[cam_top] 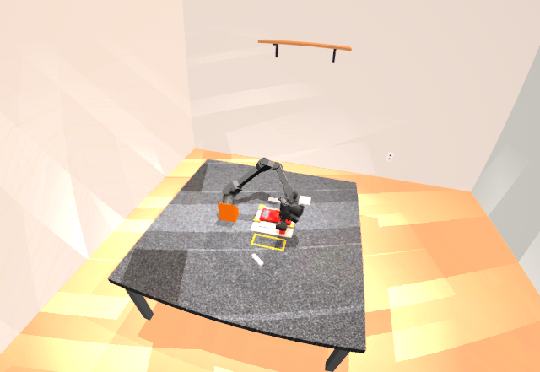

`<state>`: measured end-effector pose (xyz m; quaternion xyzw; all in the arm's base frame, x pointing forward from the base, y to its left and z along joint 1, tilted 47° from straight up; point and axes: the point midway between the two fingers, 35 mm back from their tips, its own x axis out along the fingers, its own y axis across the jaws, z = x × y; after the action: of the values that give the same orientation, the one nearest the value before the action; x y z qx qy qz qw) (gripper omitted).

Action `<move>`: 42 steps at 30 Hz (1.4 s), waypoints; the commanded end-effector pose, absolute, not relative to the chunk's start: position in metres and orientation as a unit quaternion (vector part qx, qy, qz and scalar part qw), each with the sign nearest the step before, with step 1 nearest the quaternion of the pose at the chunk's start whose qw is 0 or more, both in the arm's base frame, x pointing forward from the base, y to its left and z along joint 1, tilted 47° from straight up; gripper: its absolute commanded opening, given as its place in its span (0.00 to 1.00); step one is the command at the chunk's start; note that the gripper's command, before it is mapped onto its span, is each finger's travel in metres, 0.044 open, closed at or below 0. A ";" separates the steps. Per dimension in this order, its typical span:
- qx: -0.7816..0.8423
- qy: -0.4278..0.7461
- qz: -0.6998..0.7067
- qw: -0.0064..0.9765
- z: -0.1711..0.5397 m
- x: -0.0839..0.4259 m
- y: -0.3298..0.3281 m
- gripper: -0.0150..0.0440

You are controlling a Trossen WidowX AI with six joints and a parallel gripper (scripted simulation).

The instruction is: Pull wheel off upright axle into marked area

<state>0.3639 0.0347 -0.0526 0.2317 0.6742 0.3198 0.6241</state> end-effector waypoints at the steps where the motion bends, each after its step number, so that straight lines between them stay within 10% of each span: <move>1: 0.238 0.673 0.312 0.627 -0.044 0.364 0.023 0.25; 42: 0.239 0.672 0.311 0.628 -0.035 0.365 0.013 0.25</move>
<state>0.3652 0.0131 -0.0361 0.2434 0.6711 0.3096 0.6281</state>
